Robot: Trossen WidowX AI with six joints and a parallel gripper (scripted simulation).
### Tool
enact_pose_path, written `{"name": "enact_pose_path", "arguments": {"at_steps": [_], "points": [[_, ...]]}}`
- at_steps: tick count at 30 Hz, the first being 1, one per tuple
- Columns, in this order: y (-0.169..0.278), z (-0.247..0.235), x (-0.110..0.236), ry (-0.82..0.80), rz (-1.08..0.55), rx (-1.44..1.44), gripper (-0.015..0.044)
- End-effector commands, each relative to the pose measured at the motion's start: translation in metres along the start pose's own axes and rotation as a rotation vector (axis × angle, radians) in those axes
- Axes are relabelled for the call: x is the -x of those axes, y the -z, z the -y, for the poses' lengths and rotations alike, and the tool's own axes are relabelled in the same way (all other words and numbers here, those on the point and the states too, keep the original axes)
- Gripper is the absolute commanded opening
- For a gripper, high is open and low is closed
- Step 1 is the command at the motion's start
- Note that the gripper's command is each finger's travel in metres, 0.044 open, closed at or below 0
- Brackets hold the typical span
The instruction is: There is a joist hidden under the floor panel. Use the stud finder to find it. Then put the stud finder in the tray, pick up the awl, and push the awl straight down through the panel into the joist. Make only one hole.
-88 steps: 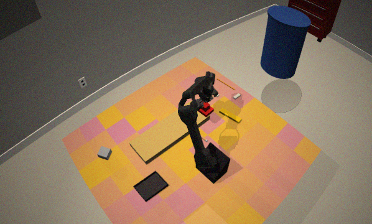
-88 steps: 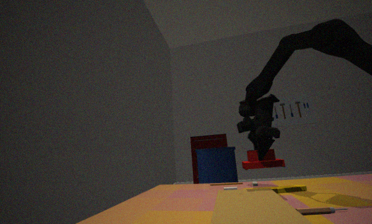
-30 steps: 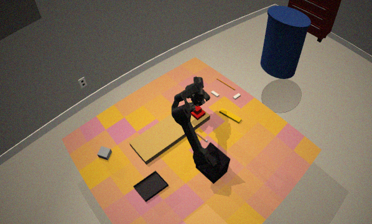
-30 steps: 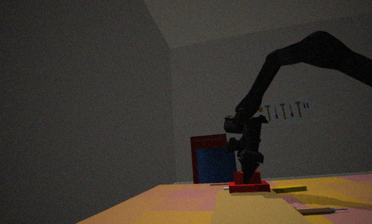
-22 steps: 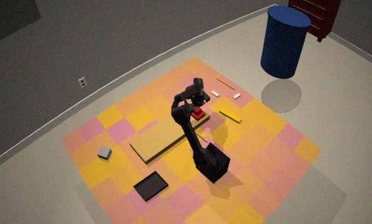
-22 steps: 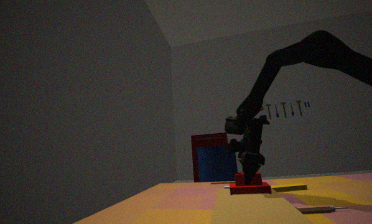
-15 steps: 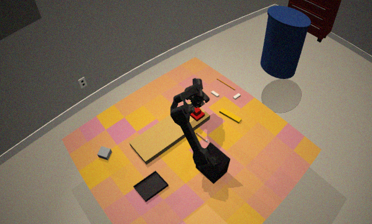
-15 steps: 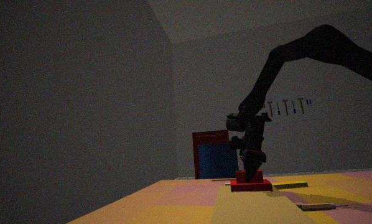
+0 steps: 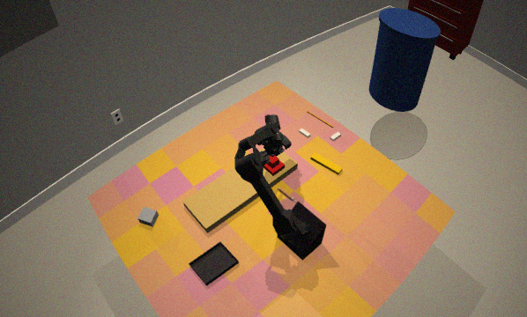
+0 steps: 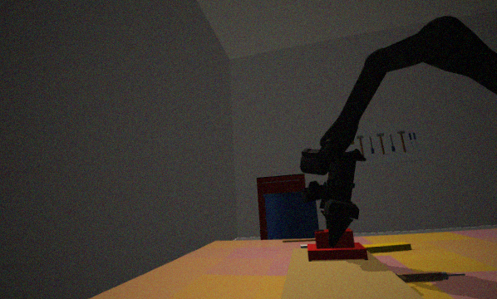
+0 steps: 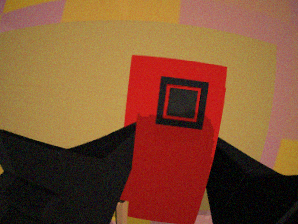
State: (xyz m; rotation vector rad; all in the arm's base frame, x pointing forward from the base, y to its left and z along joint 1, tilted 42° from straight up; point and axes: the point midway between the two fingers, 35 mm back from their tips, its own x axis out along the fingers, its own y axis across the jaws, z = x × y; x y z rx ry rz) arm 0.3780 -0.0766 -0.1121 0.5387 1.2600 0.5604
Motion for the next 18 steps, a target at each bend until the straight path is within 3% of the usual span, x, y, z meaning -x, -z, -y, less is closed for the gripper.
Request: {"name": "enact_pose_path", "arguments": {"at_steps": [1,18], "points": [[0.001,-0.012,-0.001,-0.008,-0.001,-0.003,0.0],[0.001,-0.051,-0.002,-0.01,-0.001,-0.004,0.0]]}}
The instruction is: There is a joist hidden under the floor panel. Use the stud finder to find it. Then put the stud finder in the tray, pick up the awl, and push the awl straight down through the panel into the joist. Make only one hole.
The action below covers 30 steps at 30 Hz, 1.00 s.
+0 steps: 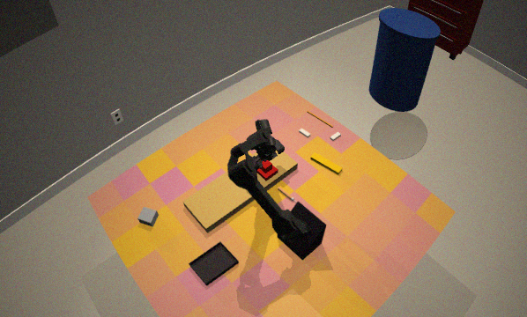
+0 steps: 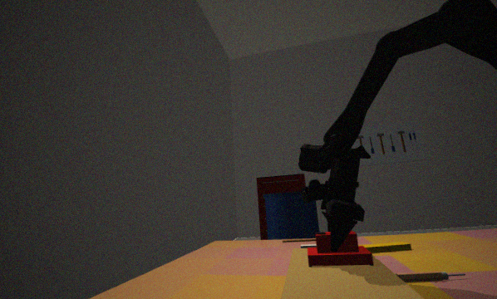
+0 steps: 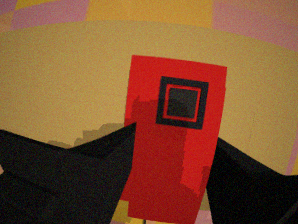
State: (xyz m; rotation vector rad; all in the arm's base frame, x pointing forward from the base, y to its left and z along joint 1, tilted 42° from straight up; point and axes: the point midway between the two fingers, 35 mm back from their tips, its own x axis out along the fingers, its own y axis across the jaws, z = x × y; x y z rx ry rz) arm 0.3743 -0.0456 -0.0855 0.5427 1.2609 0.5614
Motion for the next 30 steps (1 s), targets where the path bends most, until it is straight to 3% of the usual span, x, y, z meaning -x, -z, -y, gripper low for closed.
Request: {"name": "enact_pose_path", "arguments": {"at_steps": [1,30], "points": [[0.001,-0.012,-0.001,-0.007,-0.001,-0.002,0.0],[0.001,-0.078,-0.001,-0.011,-0.001,-0.004,0.0]]}}
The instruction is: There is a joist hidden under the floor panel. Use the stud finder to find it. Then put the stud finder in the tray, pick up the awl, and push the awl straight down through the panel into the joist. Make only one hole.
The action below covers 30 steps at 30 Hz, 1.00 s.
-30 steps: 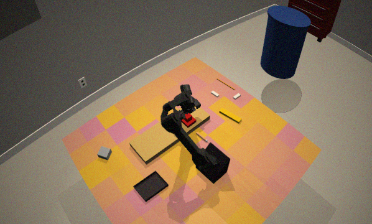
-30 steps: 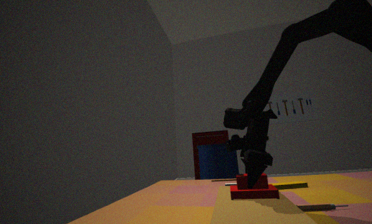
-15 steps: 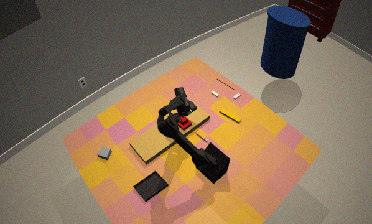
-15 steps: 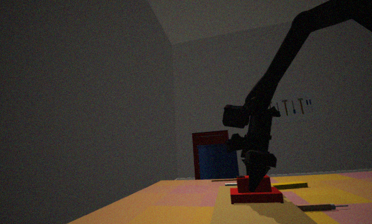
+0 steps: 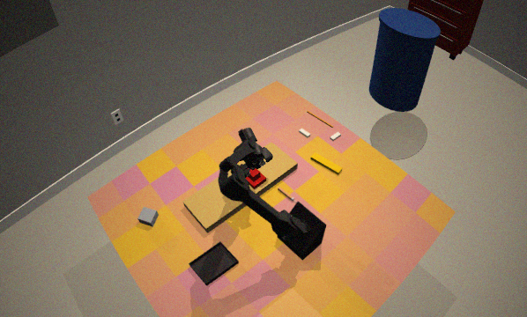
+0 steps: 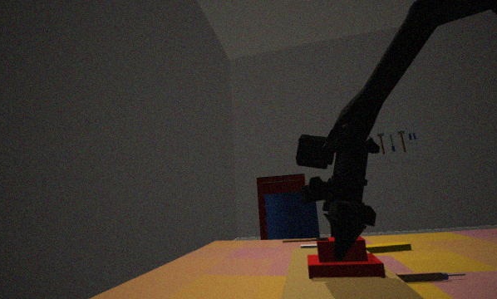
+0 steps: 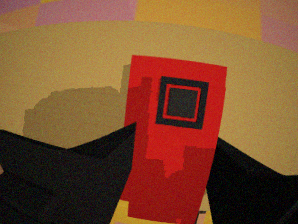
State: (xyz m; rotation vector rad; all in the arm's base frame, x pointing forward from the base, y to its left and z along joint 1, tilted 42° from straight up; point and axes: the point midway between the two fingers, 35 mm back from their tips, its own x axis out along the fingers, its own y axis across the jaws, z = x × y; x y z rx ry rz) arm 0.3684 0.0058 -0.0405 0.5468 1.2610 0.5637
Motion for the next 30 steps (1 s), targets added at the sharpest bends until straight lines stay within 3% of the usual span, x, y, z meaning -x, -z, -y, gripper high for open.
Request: {"name": "enact_pose_path", "arguments": {"at_steps": [1,30], "points": [[0.001,-0.012,-0.001,-0.007,-0.001,-0.002,0.0],[0.001,-0.078,-0.001,-0.01,-0.002,-0.003,0.0]]}}
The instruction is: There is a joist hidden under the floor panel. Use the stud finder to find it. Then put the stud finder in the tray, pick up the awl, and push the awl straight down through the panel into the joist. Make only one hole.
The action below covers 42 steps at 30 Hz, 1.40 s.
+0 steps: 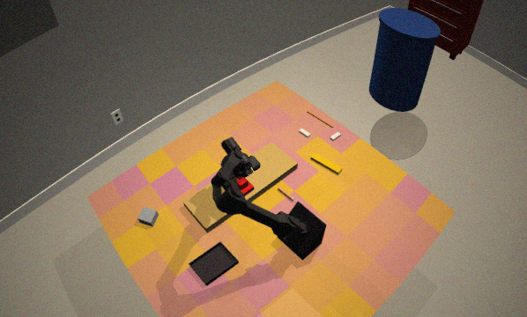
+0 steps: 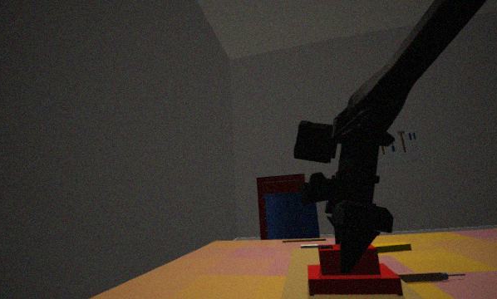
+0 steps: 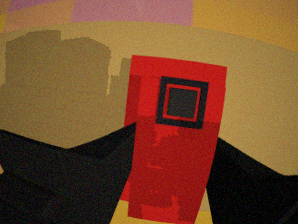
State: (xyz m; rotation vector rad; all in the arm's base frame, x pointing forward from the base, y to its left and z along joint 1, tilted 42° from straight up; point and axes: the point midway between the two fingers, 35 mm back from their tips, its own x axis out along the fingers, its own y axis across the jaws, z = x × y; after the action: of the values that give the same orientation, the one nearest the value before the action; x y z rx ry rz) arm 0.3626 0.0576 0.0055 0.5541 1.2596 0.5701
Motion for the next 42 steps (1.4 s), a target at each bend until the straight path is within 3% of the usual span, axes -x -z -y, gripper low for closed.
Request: {"name": "enact_pose_path", "arguments": {"at_steps": [1,42], "points": [[0.001,-0.011,-0.001,-0.001,-0.002,-0.002,0.0],[0.001,-0.104,0.0,-0.006,-0.002,-0.003,0.0]]}}
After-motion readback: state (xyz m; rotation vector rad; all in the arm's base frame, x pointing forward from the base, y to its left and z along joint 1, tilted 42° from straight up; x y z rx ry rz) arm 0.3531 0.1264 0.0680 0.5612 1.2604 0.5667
